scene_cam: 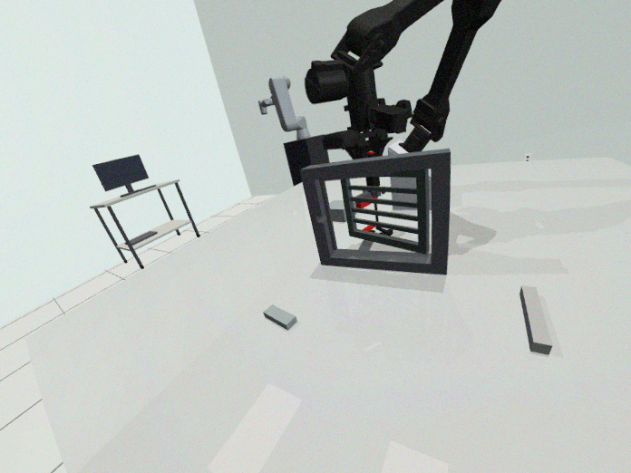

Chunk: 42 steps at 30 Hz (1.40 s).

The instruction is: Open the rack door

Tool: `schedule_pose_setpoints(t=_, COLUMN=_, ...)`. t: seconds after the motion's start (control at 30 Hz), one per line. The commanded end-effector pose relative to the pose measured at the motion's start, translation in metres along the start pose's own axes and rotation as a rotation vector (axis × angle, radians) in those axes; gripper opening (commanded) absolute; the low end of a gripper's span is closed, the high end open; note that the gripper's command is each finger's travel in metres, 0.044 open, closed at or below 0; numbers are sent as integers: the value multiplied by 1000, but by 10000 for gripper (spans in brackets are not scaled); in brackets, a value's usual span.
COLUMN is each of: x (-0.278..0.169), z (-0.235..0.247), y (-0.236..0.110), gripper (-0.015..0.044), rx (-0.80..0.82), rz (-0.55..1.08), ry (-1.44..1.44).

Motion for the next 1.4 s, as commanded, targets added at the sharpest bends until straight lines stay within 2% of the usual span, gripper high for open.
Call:
schedule_pose_setpoints(t=0.0, x=5, z=11, y=1, gripper=24, rx=-4, rz=-7, ry=98)
schedule_pose_setpoints(t=1.37, x=73, z=79, y=1, gripper=24, rx=4, rz=-10, ry=706)
Point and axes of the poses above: the point midway between the two fingers, 35 mm back from their tips, its own y axis out along the fingers, its own z axis across the jaws, x = y × z, the point moved 3 cm from there along -y, back along the fingers, and after that the axes turned 12 degrees about -y, right-handed, at the moved point
